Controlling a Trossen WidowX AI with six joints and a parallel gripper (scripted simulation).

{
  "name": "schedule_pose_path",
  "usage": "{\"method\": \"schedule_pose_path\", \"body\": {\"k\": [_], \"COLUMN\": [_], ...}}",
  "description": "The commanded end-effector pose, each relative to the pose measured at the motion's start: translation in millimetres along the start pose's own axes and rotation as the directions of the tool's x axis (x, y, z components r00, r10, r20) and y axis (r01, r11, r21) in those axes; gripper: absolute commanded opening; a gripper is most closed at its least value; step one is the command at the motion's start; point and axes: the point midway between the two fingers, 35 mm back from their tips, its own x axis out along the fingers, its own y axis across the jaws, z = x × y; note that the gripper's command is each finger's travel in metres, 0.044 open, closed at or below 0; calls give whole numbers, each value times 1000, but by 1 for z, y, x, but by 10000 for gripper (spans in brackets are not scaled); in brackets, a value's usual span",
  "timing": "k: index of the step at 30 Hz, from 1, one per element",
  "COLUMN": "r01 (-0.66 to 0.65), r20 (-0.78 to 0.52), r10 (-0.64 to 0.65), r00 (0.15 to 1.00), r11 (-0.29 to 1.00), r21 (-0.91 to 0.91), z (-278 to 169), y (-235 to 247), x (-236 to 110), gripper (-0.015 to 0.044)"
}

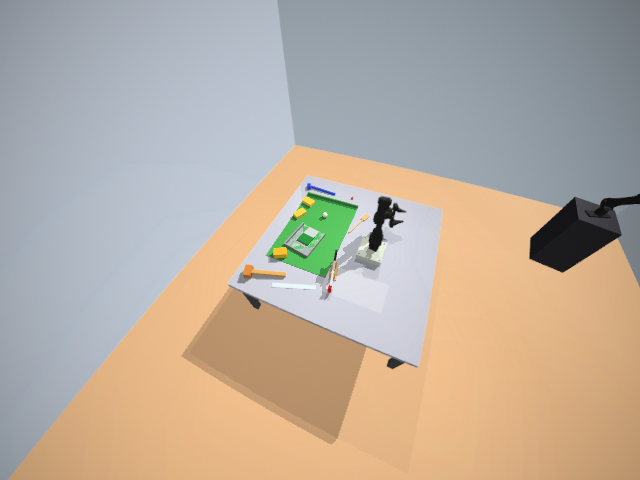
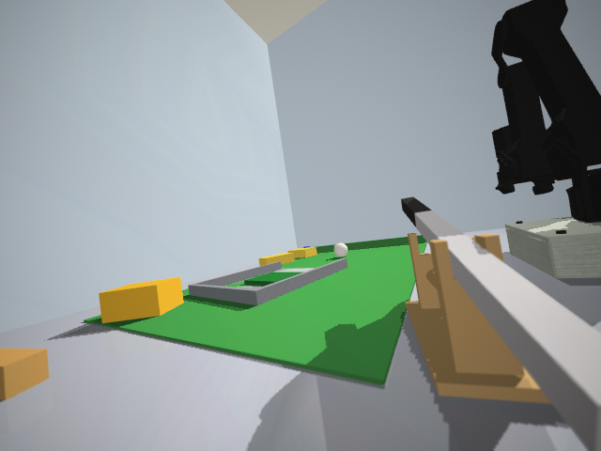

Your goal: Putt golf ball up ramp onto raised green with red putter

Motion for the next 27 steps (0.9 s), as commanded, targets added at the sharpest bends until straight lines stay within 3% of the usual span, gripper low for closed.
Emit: {"method": "schedule_pose_path", "body": {"k": [1, 9, 13, 20, 27], "r01": [1, 52, 98, 200, 317], "r20": [4, 259, 444, 772, 949], "r10": [-1, -33, -44, -10, 105], "r00": [1000, 965, 895, 636, 296], "r11": [1000, 996, 990, 968, 927], "r21": [-1, -69, -99, -152, -202], "z": [1, 57, 94, 144, 145], "y": [0, -7, -14, -19, -10], "x": [0, -34, -76, -189, -315], "gripper": [426, 440, 440, 440, 440]}}
